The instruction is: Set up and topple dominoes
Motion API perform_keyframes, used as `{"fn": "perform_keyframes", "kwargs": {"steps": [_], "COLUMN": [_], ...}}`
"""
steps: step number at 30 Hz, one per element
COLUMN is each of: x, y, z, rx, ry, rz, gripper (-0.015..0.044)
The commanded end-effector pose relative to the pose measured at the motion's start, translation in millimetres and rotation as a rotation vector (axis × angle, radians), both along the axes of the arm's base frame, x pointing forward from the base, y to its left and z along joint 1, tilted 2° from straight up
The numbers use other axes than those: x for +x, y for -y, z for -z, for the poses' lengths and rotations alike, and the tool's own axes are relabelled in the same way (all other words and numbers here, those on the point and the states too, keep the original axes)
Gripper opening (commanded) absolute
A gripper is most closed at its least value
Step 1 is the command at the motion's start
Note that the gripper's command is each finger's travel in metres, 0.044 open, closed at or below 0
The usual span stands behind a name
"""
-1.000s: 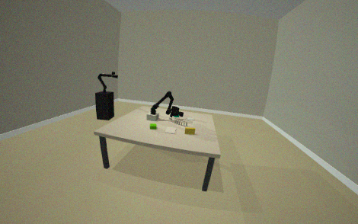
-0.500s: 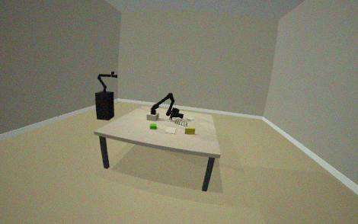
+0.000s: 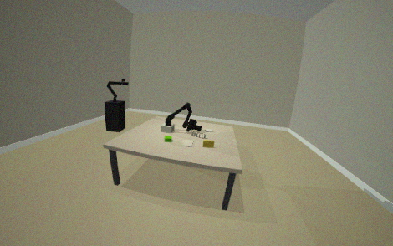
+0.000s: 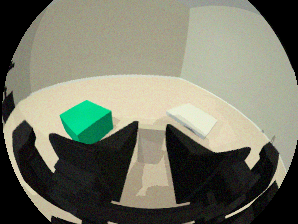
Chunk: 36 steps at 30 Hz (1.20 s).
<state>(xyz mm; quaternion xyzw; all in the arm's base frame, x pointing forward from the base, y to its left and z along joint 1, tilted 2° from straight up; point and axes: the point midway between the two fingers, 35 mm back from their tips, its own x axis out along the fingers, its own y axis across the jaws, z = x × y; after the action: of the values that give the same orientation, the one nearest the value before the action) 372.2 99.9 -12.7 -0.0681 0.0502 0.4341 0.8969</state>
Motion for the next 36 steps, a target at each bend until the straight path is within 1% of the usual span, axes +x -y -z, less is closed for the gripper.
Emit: {"fn": "perform_keyframes", "kwargs": {"steps": [1,9,10,14,20,24,26,28,32,36], "x": [1.4,1.4,1.4,1.7,-1.0,-0.1,9.0,25.8,60.6,77.2], "y": [0.1,0.1,0.1,0.0,-1.3,-1.3,-1.0,-0.5,-5.8,-16.2], "z": [0.4,0.4,0.4,-5.1,-48.4,-49.5,-48.5,-47.3,-36.2,-27.4], "rx": [-0.003,-0.003,-0.003,-0.003,0.0,-0.002,-0.015,-0.045,-0.14,-0.24], "ry": [0.006,0.006,0.006,0.005,0.001,-0.001,-0.02,-0.057,-0.2,-0.351], "rz": [0.002,0.002,0.002,0.002,0.0,0.002,0.021,0.055,0.123,0.156], "gripper": [0.0212,0.0422,0.044,0.044,0.044,0.044,0.044,0.044,0.044,0.044]}}
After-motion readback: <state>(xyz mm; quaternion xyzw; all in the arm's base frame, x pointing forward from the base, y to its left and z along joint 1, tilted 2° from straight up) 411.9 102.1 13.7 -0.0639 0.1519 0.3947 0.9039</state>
